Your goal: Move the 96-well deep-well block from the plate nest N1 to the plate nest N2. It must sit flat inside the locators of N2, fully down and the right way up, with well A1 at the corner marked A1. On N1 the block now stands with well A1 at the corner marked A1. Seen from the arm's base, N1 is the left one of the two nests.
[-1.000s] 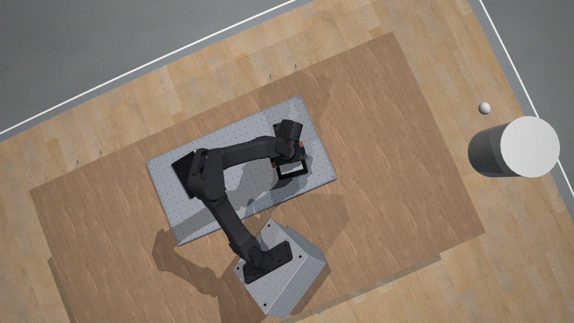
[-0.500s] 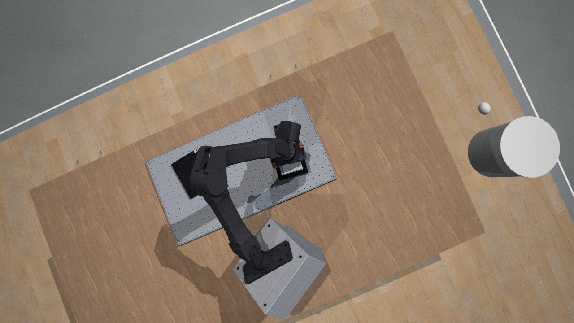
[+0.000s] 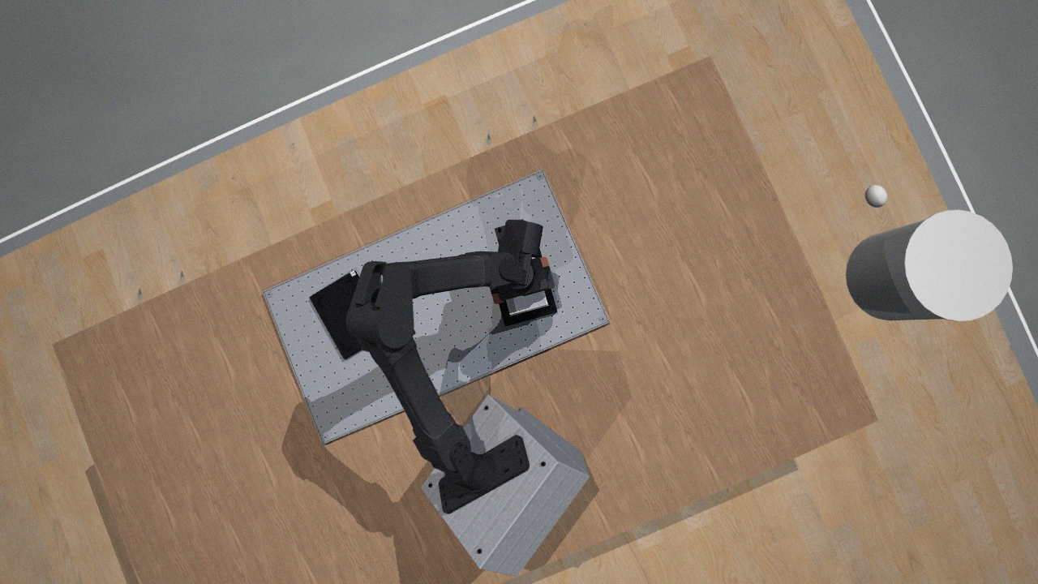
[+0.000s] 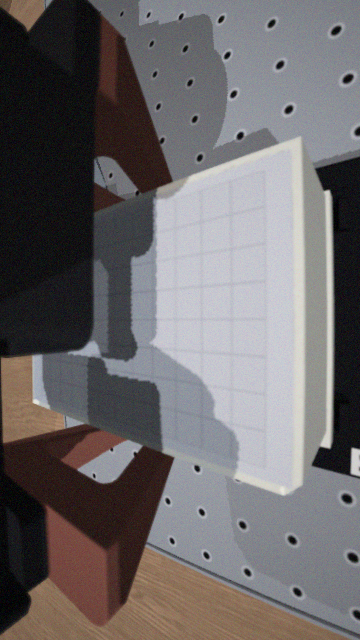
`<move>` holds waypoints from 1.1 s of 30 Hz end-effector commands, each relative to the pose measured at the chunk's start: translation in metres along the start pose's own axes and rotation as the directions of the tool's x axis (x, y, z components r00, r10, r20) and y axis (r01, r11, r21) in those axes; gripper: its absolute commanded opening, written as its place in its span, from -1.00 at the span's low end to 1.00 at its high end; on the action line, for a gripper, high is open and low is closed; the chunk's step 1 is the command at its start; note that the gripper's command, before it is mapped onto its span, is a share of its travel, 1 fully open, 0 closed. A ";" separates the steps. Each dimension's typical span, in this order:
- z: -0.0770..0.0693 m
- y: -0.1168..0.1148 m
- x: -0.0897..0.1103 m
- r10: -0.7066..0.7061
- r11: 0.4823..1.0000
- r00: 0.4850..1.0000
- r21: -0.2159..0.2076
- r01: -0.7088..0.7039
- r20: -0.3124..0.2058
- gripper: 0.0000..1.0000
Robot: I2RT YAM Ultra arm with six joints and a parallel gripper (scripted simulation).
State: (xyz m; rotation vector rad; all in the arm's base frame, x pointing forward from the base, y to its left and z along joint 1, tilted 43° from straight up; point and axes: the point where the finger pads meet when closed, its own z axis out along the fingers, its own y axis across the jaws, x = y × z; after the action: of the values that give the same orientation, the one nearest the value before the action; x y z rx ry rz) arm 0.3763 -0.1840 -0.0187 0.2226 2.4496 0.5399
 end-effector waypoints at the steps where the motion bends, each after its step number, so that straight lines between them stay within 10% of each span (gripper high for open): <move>1: -0.004 -0.003 -0.004 0.001 1.000 1.000 0.010 -0.002 0.015 -1.00; 33: -0.001 -0.001 -0.003 0.001 1.000 1.000 0.010 -0.002 0.015 -1.00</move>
State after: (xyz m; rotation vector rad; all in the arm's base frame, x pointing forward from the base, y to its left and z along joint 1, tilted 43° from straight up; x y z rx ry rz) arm 0.3776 -0.1822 -0.0203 0.2259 2.4462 0.5361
